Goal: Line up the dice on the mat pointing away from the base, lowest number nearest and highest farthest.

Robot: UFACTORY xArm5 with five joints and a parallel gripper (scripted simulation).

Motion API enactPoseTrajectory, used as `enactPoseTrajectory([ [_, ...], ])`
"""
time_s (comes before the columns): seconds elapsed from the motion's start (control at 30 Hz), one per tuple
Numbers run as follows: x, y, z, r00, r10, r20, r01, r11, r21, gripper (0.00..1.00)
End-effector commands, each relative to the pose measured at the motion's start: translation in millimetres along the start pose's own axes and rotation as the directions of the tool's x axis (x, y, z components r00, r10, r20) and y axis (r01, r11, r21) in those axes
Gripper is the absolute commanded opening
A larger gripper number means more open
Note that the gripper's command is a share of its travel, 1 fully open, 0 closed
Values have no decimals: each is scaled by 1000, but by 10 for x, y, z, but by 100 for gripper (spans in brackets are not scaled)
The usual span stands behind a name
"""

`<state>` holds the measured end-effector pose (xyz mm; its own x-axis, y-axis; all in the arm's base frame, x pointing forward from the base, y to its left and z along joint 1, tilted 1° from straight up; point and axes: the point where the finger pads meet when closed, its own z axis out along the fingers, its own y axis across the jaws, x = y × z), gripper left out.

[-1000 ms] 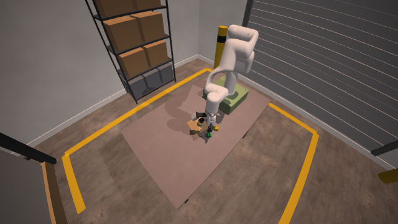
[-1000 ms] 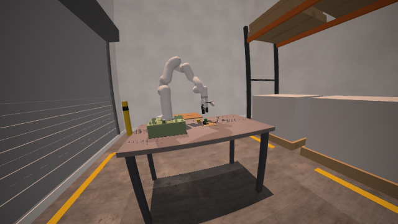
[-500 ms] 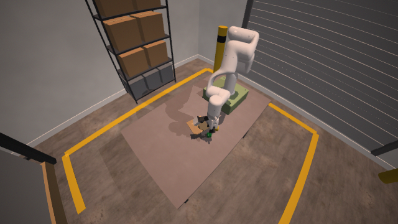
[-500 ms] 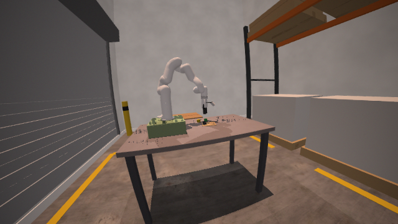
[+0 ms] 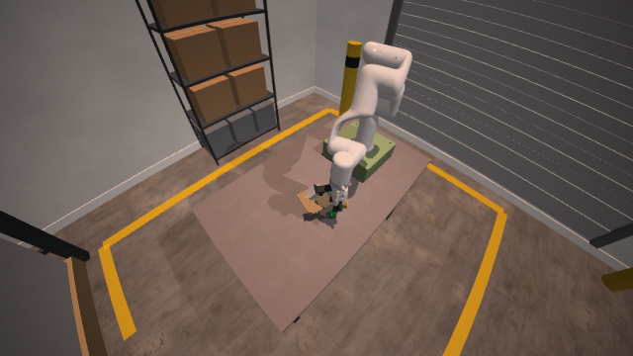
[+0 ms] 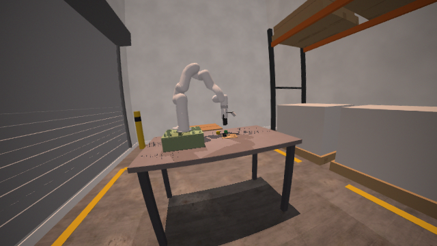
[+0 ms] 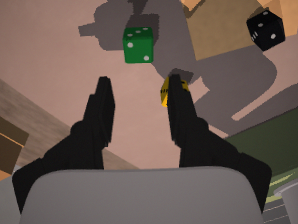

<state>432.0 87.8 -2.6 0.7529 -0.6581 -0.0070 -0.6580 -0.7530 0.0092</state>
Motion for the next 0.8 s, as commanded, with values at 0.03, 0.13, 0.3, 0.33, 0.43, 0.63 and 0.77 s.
enactPoseTrajectory([
  [0.03,8,-11,-12,1000,0,-2,0,1000,3,47],
  [0.13,8,-11,-12,1000,0,-2,0,1000,3,47],
  [0.3,8,-11,-12,1000,0,-2,0,1000,3,47],
  [0.33,8,-11,-11,1000,0,-2,0,1000,3,47],
  [0.43,8,-11,-7,1000,0,-2,0,1000,3,47],
  [0.63,9,-11,19,1000,0,-2,0,1000,3,47],
  [0.77,9,-10,54,1000,0,-2,0,1000,3,47],
])
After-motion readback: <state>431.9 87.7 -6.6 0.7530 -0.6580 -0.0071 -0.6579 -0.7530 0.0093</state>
